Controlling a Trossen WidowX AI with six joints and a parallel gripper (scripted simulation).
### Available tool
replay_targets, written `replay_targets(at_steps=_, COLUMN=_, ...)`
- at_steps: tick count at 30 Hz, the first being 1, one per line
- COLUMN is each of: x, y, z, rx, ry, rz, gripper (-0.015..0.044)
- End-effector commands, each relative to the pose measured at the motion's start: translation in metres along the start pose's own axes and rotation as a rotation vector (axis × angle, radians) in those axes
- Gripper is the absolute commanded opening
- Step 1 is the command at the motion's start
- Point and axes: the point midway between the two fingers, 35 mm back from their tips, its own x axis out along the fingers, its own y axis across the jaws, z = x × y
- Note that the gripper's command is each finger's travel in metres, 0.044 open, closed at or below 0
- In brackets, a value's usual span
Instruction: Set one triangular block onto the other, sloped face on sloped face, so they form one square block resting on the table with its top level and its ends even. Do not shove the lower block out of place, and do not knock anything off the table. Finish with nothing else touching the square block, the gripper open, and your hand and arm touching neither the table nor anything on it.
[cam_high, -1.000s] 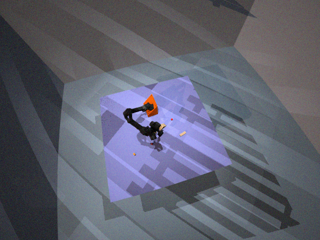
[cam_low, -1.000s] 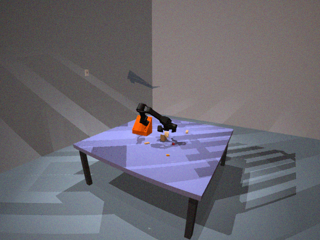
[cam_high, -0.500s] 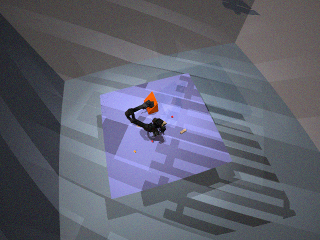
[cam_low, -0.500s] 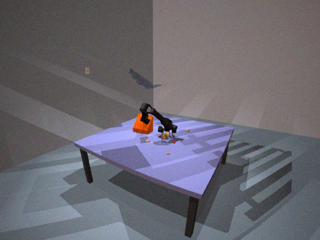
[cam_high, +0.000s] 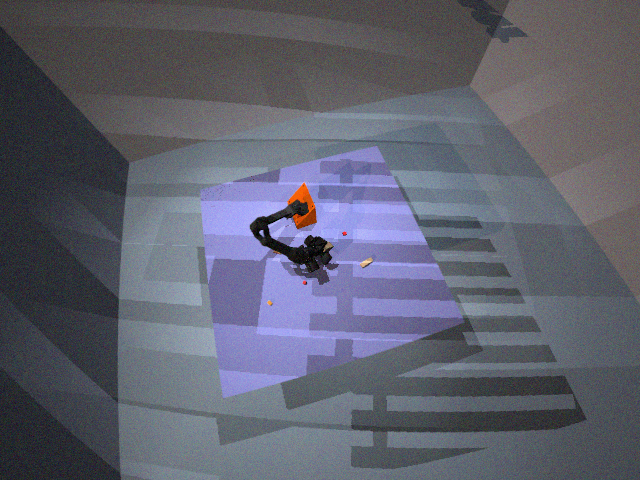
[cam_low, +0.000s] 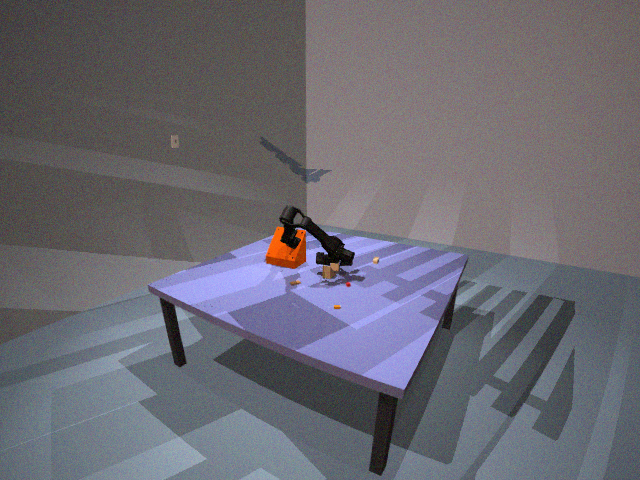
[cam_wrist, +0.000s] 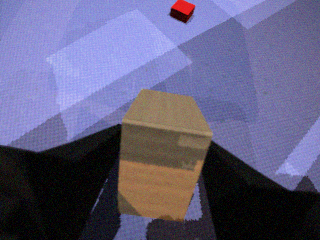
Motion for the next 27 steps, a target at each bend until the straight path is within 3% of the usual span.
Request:
replay_targets(at_steps=1, x=0.0, y=0.0, z=0.0, rx=0.0, ry=0.0, rz=0.0, gripper=0.0171)
replay_targets(at_steps=7, x=0.0, y=0.0, z=0.0, rx=0.0, ry=0.0, rz=0.0, gripper=0.0131)
replay_targets(at_steps=12, x=-0.002, y=-0.001, z=0.002, rx=0.0, ry=0.0, rz=0.0, gripper=0.0)
replay_targets(at_steps=27, x=-0.053, y=-0.004, z=0.052, rx=-0.001, ry=-0.003, rz=-0.003, gripper=0.0)
